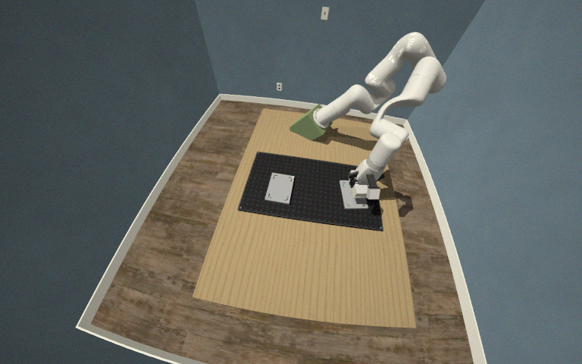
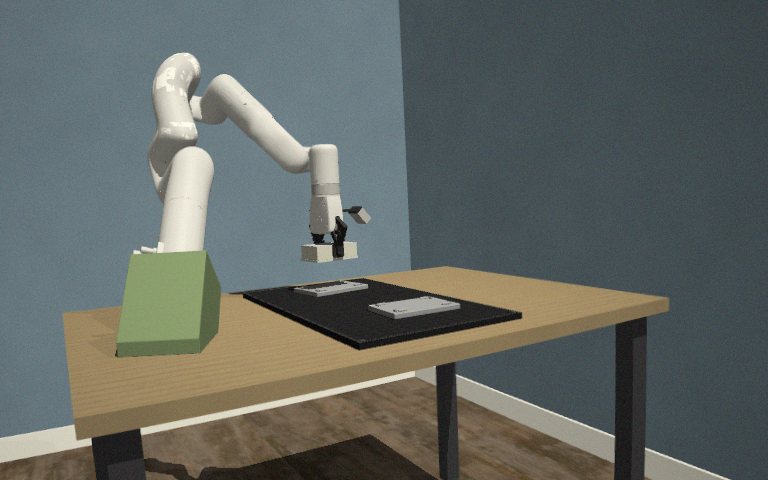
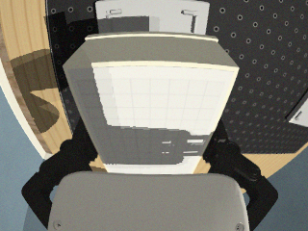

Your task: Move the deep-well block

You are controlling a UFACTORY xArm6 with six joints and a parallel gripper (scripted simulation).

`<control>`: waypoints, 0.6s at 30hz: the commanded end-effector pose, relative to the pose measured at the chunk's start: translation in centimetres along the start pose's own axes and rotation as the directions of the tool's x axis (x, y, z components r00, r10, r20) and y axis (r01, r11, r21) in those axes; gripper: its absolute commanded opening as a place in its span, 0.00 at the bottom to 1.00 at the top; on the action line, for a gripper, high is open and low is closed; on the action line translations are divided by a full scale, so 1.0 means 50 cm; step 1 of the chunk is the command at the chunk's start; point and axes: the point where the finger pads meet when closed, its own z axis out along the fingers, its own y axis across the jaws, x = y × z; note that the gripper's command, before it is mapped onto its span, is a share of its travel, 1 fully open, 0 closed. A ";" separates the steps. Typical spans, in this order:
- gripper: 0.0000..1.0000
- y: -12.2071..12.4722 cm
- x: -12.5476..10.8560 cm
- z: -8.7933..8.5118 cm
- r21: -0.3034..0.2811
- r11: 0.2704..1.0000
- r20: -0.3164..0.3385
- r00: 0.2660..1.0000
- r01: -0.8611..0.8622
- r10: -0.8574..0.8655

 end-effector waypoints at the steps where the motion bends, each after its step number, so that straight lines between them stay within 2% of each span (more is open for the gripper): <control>1: 0.00 -0.001 0.002 -0.016 0.000 1.000 -0.003 1.000 0.001 -0.001; 6: 0.00 -0.001 0.002 -0.031 0.000 1.000 -0.003 1.000 0.001 -0.001; 18: 0.00 -0.001 0.002 -0.031 0.000 1.000 -0.003 1.000 0.001 -0.001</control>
